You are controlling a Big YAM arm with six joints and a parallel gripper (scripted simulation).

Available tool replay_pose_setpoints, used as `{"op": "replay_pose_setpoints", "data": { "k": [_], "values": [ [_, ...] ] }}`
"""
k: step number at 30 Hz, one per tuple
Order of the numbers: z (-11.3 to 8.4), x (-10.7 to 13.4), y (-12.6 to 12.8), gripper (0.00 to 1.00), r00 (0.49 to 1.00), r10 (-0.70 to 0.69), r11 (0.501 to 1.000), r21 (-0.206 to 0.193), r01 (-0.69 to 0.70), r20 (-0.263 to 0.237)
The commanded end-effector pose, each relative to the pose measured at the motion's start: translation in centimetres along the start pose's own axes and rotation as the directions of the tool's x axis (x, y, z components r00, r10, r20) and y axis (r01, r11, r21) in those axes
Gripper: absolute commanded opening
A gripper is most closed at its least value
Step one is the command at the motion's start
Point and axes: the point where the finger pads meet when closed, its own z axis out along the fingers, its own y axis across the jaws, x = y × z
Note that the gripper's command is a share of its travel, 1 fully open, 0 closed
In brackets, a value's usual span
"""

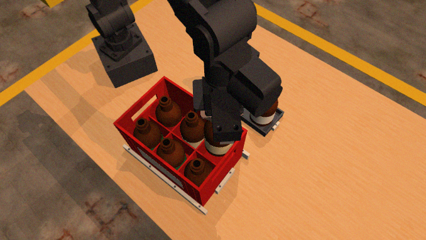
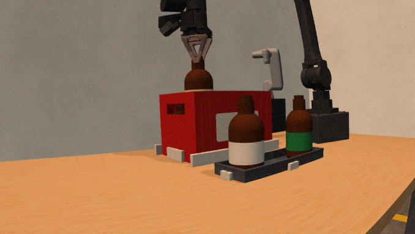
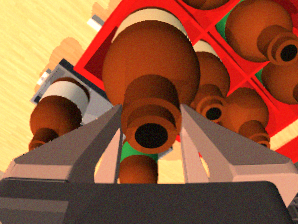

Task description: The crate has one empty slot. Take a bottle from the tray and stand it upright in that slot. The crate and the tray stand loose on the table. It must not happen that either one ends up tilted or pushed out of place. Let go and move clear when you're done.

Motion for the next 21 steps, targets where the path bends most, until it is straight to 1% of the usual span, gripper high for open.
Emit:
{"op": "replay_pose_setpoints", "data": {
  "k": [1, 5, 21],
  "values": [
    [-1.81, -0.61, -0.19, 0.00, 0.999, -0.002, 1.000, -0.030, 0.003, 0.038],
    [-2.19, -0.86, -0.01, 0.00, 0.999, -0.002, 0.999, -0.035, 0.004, 0.046],
    [-2.19, -0.85, -0.01, 0.00, 0.999, -0.002, 0.999, -0.035, 0.004, 0.046]
  ]
}}
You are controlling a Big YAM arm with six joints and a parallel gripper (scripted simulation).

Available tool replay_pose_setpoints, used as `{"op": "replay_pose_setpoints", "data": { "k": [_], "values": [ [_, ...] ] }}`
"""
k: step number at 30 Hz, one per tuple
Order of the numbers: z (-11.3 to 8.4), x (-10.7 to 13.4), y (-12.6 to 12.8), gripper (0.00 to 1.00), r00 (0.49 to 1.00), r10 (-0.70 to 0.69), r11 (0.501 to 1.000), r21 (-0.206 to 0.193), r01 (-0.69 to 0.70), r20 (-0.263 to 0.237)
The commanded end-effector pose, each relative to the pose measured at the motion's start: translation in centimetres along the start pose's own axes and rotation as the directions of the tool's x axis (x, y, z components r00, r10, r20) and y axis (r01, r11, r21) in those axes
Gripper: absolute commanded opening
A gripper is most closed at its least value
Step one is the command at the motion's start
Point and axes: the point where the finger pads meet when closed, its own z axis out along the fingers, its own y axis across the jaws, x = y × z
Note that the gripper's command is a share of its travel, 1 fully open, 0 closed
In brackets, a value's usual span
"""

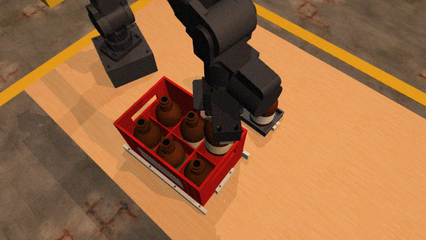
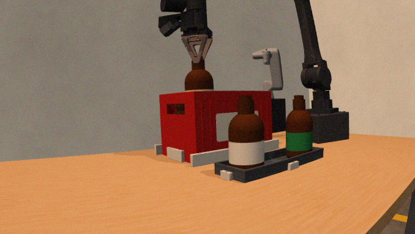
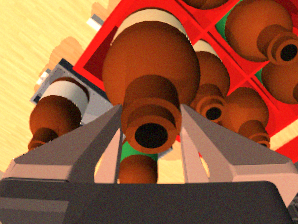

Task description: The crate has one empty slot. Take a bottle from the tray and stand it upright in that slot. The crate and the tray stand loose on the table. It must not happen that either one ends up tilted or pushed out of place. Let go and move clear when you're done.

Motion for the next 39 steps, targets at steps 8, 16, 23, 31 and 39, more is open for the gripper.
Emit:
{"op": "replay_pose_setpoints", "data": {
  "k": [8, 16, 23, 31, 39],
  "values": [
    [-2.24, -0.89, 0.01, 0.00, 0.999, -0.002, 0.999, -0.036, 0.004, 0.047],
    [-2.24, -0.89, 0.01, 0.00, 0.999, -0.002, 0.999, -0.036, 0.004, 0.047],
    [-2.09, -0.83, -0.02, 0.00, 0.999, -0.002, 0.999, -0.035, 0.004, 0.046],
    [-1.94, -0.88, 0.13, 0.00, 0.999, -0.002, 0.999, -0.038, 0.004, 0.050],
    [-1.80, -0.85, 0.27, 0.00, 0.999, -0.002, 0.999, -0.039, 0.004, 0.051]
  ]
}}
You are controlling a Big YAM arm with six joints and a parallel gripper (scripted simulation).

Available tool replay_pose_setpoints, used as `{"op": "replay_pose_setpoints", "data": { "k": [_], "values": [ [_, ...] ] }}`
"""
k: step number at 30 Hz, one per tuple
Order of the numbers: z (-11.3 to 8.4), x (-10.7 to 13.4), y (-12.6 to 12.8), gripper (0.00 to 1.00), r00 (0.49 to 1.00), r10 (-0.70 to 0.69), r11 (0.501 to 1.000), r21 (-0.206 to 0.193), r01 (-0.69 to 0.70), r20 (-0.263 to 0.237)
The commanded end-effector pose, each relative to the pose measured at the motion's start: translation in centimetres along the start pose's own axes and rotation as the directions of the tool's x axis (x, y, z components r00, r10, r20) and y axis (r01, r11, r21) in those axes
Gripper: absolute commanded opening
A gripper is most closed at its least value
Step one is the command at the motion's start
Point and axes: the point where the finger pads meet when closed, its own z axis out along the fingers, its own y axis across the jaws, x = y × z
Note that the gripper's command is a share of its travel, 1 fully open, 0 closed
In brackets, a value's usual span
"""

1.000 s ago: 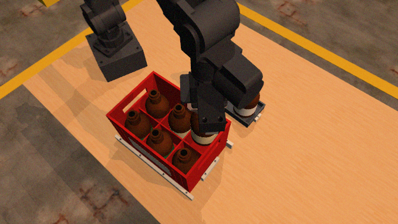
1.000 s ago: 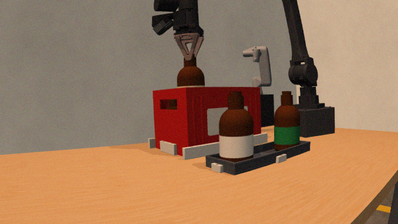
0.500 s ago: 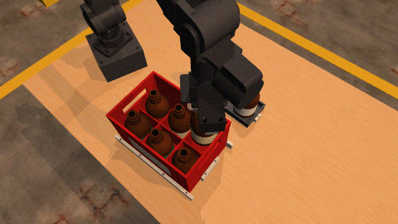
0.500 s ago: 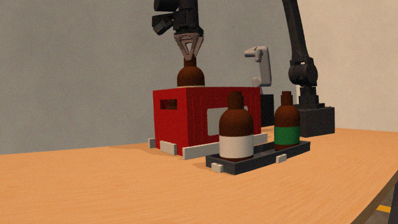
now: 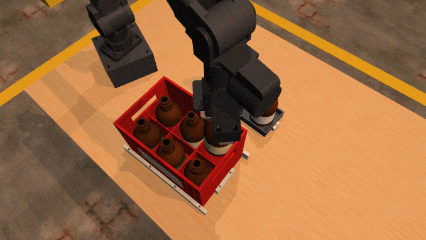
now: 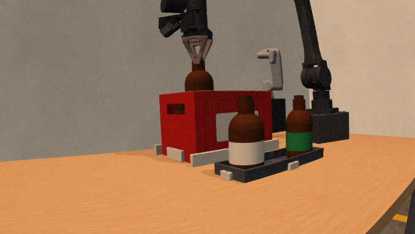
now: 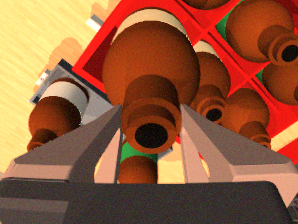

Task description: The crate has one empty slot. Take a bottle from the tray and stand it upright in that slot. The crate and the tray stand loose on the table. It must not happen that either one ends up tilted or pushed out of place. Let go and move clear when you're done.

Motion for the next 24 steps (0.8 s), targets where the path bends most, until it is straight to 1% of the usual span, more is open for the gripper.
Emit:
{"op": "replay_pose_setpoints", "data": {
  "k": [1, 3, 6, 24],
  "values": [
    [-1.82, -0.74, 0.21, 0.00, 0.999, -0.003, 0.999, -0.036, 0.004, 0.046],
    [-1.52, -0.49, 0.05, 0.00, 0.999, -0.003, 1.000, -0.029, 0.004, 0.037],
    [-1.81, -0.77, 0.30, 0.00, 0.999, -0.003, 0.999, -0.035, 0.004, 0.045],
    [-1.62, -0.62, 0.20, 0.00, 0.999, -0.003, 1.000, -0.030, 0.004, 0.039]
  ]
}}
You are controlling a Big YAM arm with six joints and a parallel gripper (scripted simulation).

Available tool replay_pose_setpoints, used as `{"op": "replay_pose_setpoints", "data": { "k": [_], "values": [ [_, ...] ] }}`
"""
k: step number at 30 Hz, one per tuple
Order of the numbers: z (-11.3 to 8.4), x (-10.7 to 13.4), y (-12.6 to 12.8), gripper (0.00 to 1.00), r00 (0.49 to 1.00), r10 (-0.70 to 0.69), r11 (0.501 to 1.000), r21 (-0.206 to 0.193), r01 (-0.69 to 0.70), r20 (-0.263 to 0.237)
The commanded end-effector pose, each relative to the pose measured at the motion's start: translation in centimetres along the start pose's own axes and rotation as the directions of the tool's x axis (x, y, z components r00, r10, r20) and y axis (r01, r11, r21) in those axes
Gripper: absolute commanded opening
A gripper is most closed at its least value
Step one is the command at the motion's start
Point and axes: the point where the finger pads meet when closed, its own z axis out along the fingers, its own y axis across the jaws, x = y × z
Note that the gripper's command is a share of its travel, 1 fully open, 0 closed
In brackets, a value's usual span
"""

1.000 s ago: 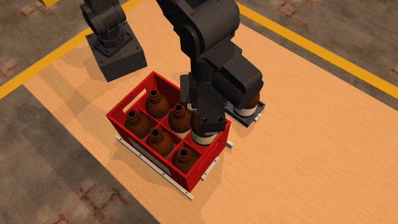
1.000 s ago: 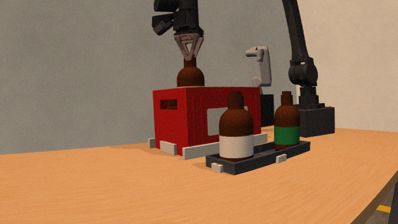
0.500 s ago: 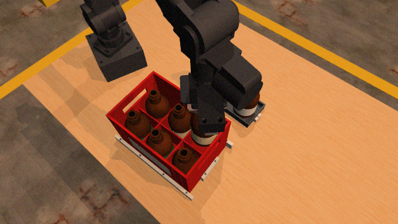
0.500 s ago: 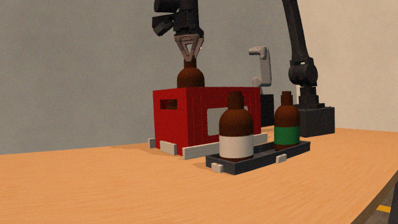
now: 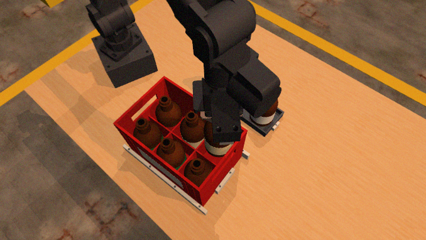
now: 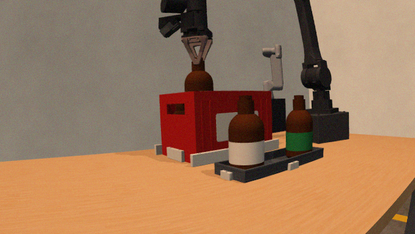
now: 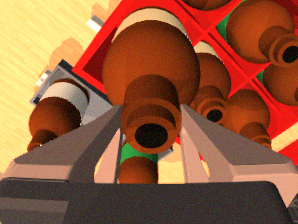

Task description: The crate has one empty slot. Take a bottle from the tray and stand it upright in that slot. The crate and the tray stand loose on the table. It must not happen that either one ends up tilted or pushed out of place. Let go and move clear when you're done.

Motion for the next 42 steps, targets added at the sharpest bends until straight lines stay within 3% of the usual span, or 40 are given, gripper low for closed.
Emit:
{"op": "replay_pose_setpoints", "data": {
  "k": [1, 31, 37, 38, 42],
  "values": [
    [-1.7, -0.6, 0.2, 0.00, 0.999, -0.003, 1.000, -0.029, 0.004, 0.037],
    [-1.5, -0.7, 0.3, 0.00, 0.999, -0.003, 1.000, -0.031, 0.004, 0.040],
    [-0.6, -0.4, 0.1, 0.00, 1.000, -0.004, 1.000, -0.020, 0.004, 0.026],
    [-2.2, -1.4, 0.8, 0.00, 0.999, -0.003, 0.999, -0.038, 0.004, 0.049],
    [-0.8, -0.6, 0.2, 0.00, 0.999, -0.003, 1.000, -0.027, 0.004, 0.035]
  ]
}}
